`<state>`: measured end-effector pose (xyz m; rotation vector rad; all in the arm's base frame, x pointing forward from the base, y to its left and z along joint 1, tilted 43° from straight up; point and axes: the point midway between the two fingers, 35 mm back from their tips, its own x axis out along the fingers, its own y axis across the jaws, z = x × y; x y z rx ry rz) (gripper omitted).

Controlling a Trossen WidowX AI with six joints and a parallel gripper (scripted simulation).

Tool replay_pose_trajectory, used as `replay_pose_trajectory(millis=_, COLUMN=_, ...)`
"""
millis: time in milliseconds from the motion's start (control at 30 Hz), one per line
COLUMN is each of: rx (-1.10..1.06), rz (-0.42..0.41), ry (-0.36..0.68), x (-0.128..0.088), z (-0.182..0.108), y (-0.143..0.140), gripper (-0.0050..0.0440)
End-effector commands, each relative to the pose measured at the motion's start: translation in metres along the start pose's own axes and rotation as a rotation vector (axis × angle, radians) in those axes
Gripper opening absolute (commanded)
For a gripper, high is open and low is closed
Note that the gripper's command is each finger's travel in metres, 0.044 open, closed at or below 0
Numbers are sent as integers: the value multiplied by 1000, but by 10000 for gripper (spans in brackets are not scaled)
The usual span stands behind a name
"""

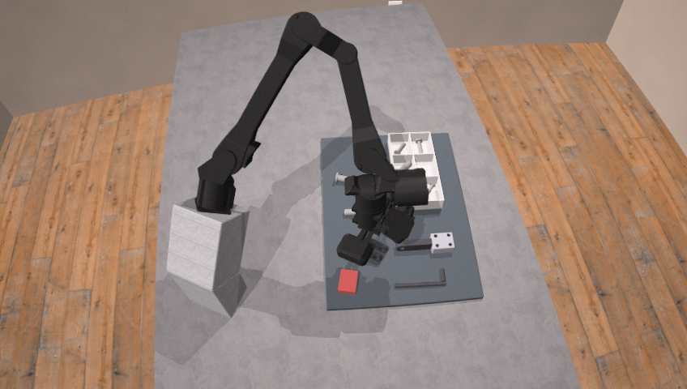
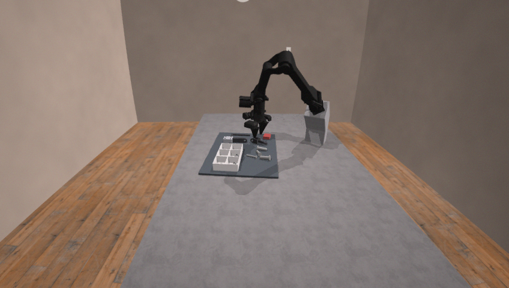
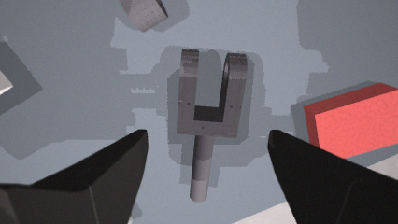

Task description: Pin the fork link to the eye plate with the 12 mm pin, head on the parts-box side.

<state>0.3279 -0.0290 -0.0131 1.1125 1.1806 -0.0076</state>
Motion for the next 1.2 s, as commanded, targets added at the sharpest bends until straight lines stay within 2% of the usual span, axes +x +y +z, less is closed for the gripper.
replay_pose_trajectory(millis=0, rx=67, rz=-10, ry=19, x=4, z=0, y=-2, gripper=290)
replay_pose_trajectory(millis=200, rx=69, rz=-10, ry=19, x=4, z=0, y=-1, gripper=290)
replay_pose_trajectory(millis=400, rx=70, rz=-10, ry=19, x=20, z=2, y=0, gripper=290)
replay_pose_trajectory(millis=767, rx=70, rz=-10, ry=19, x=20, z=2, y=1, gripper=290)
replay_pose_trajectory(millis=1167, rx=70, rz=-10, ry=19, x=32, z=1, y=0, gripper=290)
